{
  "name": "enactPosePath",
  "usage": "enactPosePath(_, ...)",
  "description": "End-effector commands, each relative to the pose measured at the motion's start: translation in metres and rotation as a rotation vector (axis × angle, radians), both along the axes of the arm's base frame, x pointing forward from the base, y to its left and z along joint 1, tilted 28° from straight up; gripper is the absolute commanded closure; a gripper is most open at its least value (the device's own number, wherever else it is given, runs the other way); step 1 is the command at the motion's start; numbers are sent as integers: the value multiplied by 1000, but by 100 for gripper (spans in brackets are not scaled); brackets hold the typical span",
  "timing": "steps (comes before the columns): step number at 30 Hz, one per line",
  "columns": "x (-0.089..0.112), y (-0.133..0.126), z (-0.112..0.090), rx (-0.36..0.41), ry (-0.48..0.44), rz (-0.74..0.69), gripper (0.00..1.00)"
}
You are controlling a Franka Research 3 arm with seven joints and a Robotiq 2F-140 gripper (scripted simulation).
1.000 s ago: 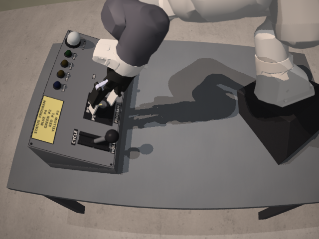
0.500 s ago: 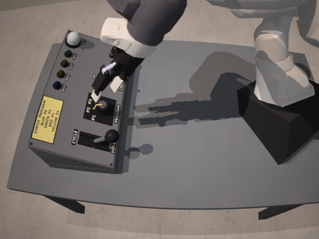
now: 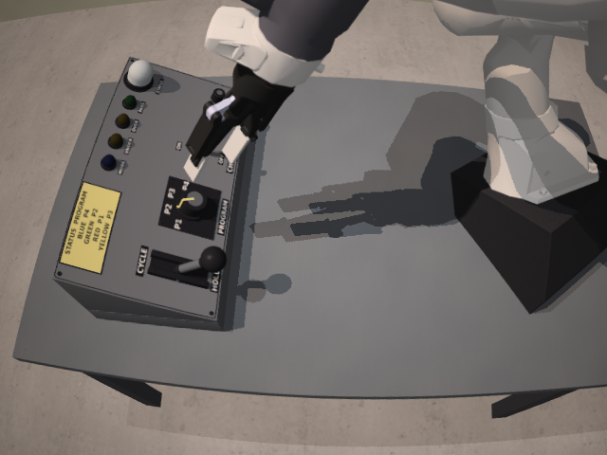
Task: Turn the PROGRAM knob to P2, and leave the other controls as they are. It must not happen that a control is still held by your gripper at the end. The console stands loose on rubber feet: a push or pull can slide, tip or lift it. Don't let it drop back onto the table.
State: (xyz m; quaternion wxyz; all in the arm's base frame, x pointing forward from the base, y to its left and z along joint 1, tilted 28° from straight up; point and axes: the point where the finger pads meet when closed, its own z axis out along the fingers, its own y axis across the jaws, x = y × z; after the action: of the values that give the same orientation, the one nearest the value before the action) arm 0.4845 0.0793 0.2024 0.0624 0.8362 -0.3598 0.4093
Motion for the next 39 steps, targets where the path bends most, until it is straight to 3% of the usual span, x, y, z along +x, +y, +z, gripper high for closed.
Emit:
enactPosePath(1,-4,0,-2,27,-3,-27,56)
enactPosePath(2,-4,0,-2,27,-3,-27,56)
enactPosePath(3,-4,0,-2,27,-3,-27,0)
enactPosePath(39,-4,0,-2,27,-3,-27,0)
